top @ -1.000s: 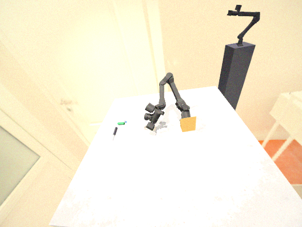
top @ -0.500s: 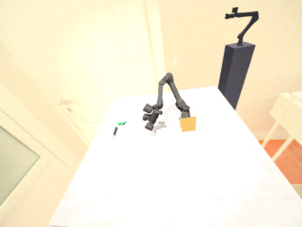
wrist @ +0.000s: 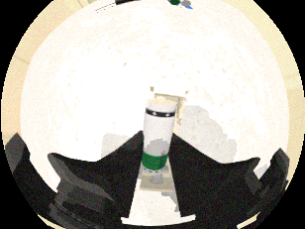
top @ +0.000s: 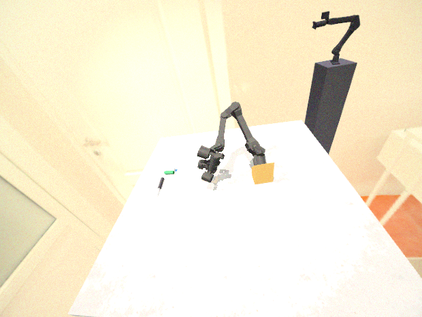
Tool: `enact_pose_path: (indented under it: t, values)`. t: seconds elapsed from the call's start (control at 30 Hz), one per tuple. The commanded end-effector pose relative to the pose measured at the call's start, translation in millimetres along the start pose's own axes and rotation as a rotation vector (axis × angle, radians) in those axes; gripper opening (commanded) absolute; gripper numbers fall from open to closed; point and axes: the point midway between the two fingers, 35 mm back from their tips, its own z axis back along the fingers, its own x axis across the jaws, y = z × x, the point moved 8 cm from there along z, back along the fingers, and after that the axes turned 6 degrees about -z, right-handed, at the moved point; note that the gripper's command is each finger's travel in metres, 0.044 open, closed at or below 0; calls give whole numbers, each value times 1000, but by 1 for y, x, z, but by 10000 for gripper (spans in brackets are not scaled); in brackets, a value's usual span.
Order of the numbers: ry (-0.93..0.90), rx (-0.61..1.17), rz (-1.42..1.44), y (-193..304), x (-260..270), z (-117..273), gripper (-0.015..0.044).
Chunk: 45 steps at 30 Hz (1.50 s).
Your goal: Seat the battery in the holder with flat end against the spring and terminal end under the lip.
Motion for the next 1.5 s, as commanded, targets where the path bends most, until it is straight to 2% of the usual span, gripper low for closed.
enact_pose_path:
  t: [0.0, 1.47]
  values:
    - [-20, 35, 2, 2, 3, -2, 79]
    - [4, 295, -29, -21, -2, -11, 79]
